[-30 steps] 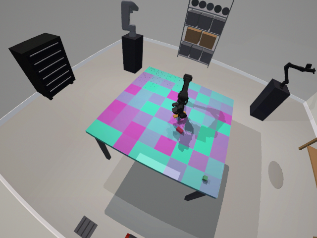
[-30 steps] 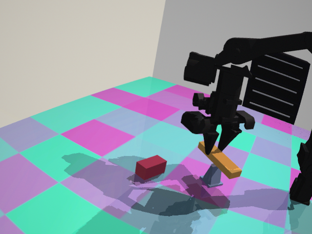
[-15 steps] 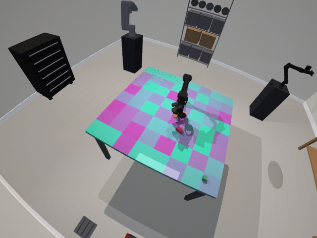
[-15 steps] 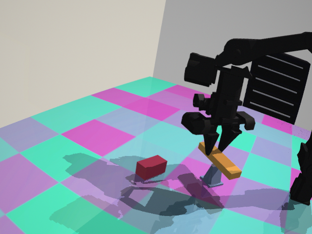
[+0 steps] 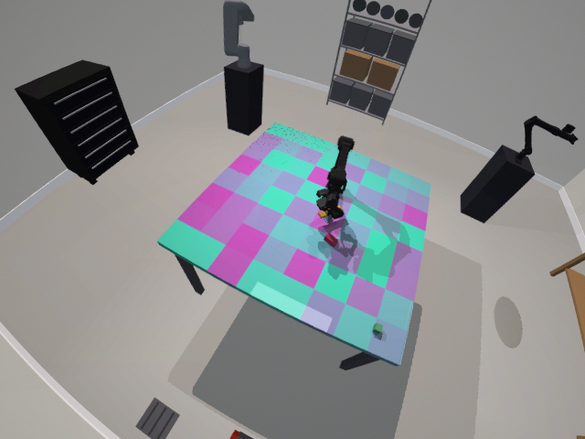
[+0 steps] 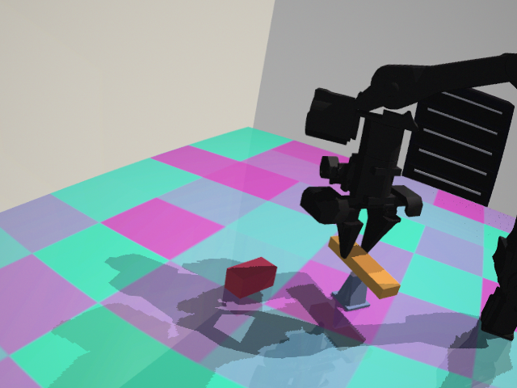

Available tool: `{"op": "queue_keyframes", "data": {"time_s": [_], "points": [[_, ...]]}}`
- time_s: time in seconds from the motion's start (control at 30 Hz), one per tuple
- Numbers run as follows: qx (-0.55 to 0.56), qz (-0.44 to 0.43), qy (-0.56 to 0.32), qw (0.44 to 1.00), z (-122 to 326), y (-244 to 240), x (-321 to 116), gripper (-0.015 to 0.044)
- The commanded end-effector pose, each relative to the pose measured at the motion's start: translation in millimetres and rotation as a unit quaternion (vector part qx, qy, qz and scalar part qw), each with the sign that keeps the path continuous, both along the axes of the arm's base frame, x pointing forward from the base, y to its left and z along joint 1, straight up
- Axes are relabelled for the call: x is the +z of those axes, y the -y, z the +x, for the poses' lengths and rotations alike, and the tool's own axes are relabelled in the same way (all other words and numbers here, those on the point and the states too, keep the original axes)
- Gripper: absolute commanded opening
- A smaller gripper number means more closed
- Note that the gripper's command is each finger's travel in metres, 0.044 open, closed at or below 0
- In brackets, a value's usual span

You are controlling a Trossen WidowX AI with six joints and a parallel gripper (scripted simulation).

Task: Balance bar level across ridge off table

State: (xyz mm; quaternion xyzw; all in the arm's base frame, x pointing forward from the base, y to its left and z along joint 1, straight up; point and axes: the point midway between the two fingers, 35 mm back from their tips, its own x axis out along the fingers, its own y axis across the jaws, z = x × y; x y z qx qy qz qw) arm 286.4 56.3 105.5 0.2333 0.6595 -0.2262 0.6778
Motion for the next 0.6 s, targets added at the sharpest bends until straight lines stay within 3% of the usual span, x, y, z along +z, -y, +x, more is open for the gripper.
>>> {"op": "queue_keyframes", "data": {"time_s": [0.0, 0.57], "points": [[0.001, 0.003, 0.002, 1.0, 0.3, -0.6, 0.5, 0.0], [0.001, 0.003, 0.002, 1.0, 0.3, -0.6, -1.0, 0.0]]}}
